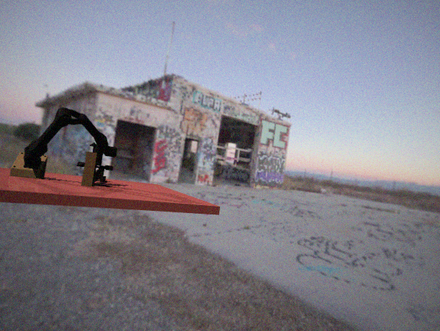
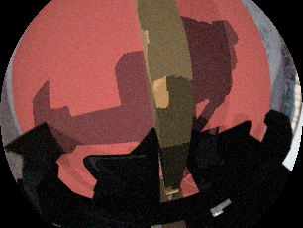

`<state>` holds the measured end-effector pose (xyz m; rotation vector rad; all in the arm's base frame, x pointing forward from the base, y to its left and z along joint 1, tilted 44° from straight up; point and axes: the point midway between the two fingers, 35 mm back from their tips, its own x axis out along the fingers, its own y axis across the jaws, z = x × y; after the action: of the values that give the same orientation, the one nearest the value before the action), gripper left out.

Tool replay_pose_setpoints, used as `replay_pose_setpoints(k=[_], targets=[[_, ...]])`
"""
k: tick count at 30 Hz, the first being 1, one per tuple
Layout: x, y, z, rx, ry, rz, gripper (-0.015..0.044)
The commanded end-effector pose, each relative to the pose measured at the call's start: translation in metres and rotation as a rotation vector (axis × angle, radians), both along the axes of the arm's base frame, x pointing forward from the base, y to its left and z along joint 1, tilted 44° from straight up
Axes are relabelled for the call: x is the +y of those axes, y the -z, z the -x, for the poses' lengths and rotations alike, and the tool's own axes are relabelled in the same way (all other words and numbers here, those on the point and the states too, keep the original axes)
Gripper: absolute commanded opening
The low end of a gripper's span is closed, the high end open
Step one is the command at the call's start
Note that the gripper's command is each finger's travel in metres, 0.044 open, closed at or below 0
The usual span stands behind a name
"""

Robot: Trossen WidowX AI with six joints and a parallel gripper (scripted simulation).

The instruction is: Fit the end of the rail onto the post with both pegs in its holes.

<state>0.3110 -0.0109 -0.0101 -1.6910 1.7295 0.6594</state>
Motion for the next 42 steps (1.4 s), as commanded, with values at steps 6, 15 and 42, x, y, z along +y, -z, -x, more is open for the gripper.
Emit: replay_pose_setpoints(k=[6, 15, 42], targets=[[-0.0007, -0.0003, -0.0001, 0.001, -0.004, 0.006, 0.0], [-0.0007, -0.0003, -0.0001, 0.001, -0.004, 0.006, 0.0], [0.0088, -0.0092, -0.0018, 0.001, -0.004, 0.005, 0.0]])
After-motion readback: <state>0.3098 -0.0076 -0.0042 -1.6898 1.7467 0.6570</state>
